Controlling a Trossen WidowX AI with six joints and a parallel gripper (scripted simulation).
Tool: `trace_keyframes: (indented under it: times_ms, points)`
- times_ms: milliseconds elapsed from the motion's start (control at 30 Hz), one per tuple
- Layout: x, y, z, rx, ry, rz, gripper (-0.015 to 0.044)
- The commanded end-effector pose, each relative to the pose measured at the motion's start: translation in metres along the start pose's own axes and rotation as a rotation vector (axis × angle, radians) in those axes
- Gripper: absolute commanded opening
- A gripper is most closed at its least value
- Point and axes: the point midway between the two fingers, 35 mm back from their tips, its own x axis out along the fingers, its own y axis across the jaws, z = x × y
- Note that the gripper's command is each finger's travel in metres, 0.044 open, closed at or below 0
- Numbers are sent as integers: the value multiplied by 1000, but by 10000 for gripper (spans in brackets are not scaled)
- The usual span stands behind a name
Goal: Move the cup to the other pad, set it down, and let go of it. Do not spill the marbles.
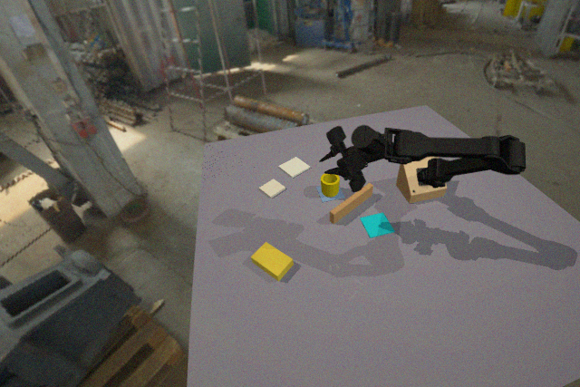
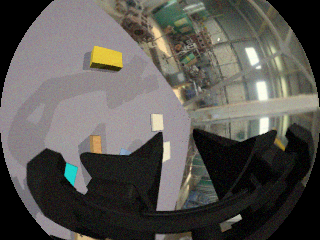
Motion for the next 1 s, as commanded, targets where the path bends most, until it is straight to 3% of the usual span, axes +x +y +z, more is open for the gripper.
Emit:
trace_keyframes:
  times_ms: [0,167,367,967]
  points:
    - [38,17,-55,-175,180,315,167]
    - [56,37,-103,-268,223,639,167]
    - [63,59,-145,-283,118,990,167]
    - [69,60,-152,-279,96,1024,167]
